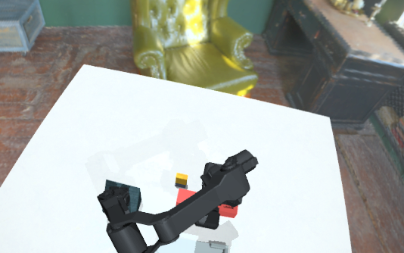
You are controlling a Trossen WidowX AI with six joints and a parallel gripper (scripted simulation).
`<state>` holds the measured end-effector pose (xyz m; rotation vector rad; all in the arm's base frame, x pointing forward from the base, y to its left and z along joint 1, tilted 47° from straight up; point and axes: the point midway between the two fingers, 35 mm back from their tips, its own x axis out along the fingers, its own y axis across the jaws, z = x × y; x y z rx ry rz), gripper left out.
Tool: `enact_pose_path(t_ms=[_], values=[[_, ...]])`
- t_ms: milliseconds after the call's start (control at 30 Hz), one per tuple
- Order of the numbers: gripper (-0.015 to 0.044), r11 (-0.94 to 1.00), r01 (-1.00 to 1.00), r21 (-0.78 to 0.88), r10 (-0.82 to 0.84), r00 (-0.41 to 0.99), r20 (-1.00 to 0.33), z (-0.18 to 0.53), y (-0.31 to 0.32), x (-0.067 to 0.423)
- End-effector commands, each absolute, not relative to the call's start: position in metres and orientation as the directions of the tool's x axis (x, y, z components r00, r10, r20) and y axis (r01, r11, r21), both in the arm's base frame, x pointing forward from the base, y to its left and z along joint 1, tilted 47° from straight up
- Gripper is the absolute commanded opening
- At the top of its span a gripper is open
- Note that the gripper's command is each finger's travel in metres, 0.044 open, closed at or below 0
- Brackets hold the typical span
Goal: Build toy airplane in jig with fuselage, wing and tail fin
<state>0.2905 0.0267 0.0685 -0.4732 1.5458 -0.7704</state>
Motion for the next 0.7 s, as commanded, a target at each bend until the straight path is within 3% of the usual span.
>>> enact_pose_path(t_ms=[0,667], values=[[0.0,0.693,0.142,-0.707,-0.695,-0.127,-0.707,0.074,0.015,0.29],[0.0,0.691,0.159,-0.705,-0.695,-0.122,-0.708,0.097,-0.046,0.283]])
